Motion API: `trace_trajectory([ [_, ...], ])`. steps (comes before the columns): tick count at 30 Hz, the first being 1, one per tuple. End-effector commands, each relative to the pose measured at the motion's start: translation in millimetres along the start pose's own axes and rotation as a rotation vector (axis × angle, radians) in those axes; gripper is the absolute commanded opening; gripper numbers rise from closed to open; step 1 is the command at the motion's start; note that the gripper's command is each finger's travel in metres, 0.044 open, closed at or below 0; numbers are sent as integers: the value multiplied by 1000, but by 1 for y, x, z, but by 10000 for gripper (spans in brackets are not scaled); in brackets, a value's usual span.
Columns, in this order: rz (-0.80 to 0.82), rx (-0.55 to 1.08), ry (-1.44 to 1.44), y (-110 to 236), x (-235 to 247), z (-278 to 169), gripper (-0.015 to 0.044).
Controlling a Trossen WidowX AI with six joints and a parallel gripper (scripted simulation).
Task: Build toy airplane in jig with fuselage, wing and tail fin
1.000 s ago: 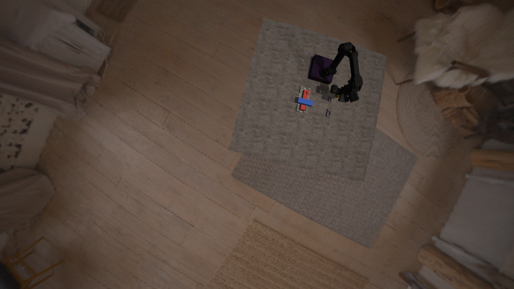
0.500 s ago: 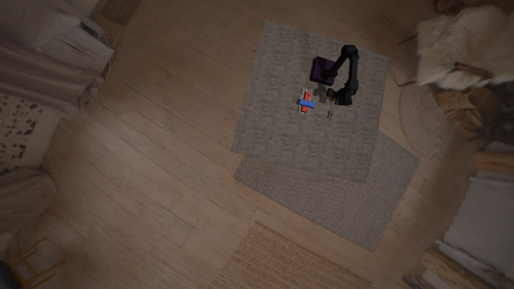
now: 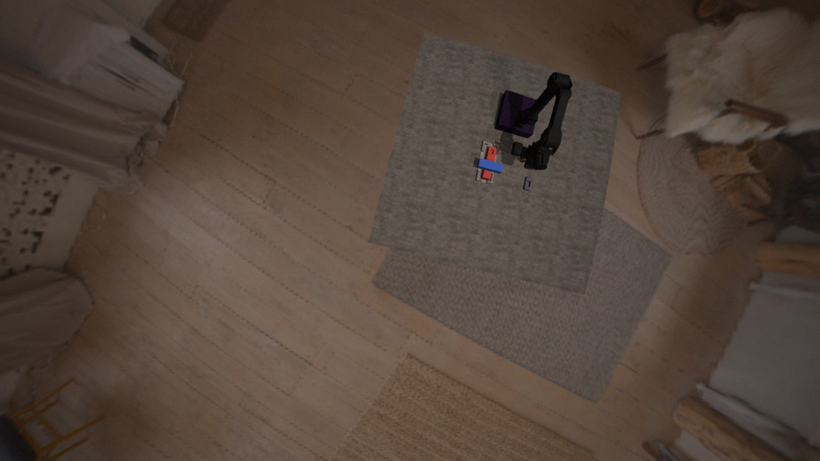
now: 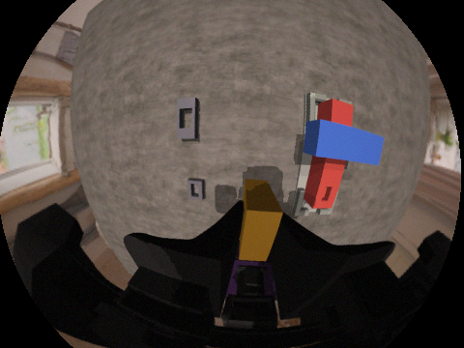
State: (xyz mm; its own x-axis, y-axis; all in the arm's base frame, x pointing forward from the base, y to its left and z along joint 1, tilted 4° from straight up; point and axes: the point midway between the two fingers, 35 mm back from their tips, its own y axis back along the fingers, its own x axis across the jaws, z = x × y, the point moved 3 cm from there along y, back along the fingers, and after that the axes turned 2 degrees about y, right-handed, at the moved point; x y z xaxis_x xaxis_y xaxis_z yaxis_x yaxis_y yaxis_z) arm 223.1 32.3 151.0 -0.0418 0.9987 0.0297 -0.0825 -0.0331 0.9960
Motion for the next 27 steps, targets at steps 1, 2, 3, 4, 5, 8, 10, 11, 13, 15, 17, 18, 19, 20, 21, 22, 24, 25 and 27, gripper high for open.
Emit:
trace_trajectory([
  [1,2,13,5,-6,-13,0,0],
  [2,1,13,6,-7,-16,0,0],
  [3,1,13,6,-7,-19,1,0],
  [4,1,13,7,-8,-22,1,0],
  [5,1,13,7,-9,-26,1,0],
  [8,0,13,8,-11,-35,1,0],
  [10,0,13,9,-12,-42,1,0],
  [11,0,13,10,-13,-45,1,0],
  [13,0,13,10,-14,-52,0,0],
  [15,0,13,11,-15,-58,0,0],
  [17,-1,13,12,-16,-65,-1,0],
  [18,-1,13,12,-17,-68,-2,0],
  [19,-1,13,13,-17,-71,-2,0],
  [20,-1,12,13,-18,-74,-3,0],
  [21,-1,12,14,-19,-77,-4,0],
  [22,-1,12,14,-19,-81,-4,0],
  [24,-1,12,15,-20,-87,-6,0],
  [25,-1,12,15,-21,-90,-7,0],
  [27,-1,11,16,-22,-97,-9,0],
])
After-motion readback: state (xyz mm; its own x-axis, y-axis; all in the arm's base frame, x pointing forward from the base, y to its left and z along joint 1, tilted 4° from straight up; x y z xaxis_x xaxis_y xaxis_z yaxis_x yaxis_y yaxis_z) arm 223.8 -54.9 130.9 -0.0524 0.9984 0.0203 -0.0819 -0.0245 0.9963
